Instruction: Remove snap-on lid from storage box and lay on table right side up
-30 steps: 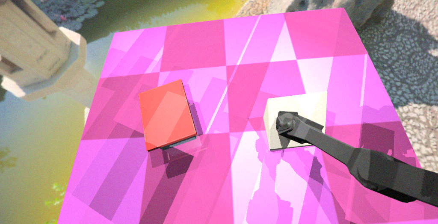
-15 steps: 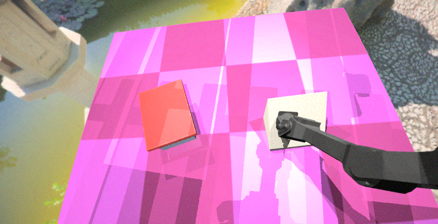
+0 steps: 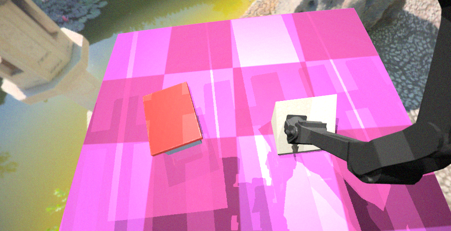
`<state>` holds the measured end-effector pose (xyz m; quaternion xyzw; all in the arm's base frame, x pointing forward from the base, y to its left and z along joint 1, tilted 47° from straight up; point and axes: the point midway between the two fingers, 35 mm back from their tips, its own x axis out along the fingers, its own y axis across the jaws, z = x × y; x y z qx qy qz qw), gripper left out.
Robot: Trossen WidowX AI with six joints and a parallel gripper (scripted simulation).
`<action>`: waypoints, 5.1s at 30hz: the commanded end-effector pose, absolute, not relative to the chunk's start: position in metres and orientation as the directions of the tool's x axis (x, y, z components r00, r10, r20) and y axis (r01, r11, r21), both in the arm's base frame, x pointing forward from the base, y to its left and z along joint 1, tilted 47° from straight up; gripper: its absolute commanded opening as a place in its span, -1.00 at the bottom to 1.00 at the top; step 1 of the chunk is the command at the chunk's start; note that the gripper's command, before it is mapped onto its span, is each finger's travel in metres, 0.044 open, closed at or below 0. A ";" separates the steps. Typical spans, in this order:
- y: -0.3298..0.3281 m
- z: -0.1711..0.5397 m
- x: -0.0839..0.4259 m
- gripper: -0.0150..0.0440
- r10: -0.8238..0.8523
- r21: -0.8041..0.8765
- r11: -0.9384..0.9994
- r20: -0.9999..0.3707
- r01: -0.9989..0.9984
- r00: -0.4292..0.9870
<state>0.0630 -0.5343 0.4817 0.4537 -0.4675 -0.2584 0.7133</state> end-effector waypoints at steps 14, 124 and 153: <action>-0.524 0.264 0.210 0.31 -0.615 0.977 0.027 -0.149 0.210 0.774; -0.030 -0.051 0.339 0.24 0.721 0.655 -0.317 -0.303 0.686 0.623; -0.031 -0.050 0.339 -0.49 0.723 0.657 -0.316 -0.299 0.684 0.622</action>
